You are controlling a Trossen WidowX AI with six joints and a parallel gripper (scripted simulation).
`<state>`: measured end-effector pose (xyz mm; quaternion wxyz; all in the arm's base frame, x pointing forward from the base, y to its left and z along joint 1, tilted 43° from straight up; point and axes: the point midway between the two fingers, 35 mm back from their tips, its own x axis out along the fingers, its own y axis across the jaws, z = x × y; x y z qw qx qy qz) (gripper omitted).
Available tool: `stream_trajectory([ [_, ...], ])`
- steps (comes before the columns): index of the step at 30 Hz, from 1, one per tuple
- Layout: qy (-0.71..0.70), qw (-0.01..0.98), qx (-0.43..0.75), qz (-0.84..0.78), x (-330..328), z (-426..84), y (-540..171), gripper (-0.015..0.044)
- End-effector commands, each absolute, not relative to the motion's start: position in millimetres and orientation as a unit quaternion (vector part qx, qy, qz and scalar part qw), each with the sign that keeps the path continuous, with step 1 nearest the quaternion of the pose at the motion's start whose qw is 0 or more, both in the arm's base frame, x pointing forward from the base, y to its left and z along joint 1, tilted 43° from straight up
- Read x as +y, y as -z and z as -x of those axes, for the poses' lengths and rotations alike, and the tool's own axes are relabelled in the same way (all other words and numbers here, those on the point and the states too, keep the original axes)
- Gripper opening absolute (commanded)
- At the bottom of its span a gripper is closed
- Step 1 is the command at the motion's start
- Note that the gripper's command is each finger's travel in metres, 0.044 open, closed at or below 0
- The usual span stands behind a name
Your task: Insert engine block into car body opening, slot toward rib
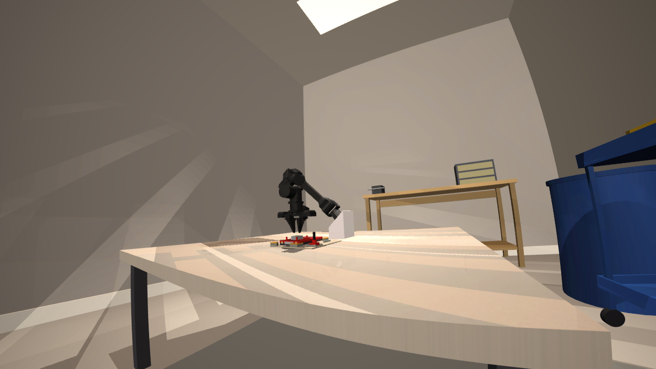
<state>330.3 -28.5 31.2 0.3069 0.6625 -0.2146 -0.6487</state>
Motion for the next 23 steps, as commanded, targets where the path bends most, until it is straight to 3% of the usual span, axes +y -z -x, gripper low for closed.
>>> stream_trajectory([
  [1, 0.648, 0.305, -0.215, -0.663, -28.1, -330.6, -31.6, 0.0046],
  [3, 0.648, 0.305, -0.215, -0.663, -28.1, -330.6, -31.6, 0.0],
  [20, 0.648, 0.305, -0.215, -0.663, -28.1, -330.6, -31.6, 0.0],
  [23, 0.648, 0.305, -0.215, -0.663, -28.1, -330.6, -31.6, 0.0079],
])
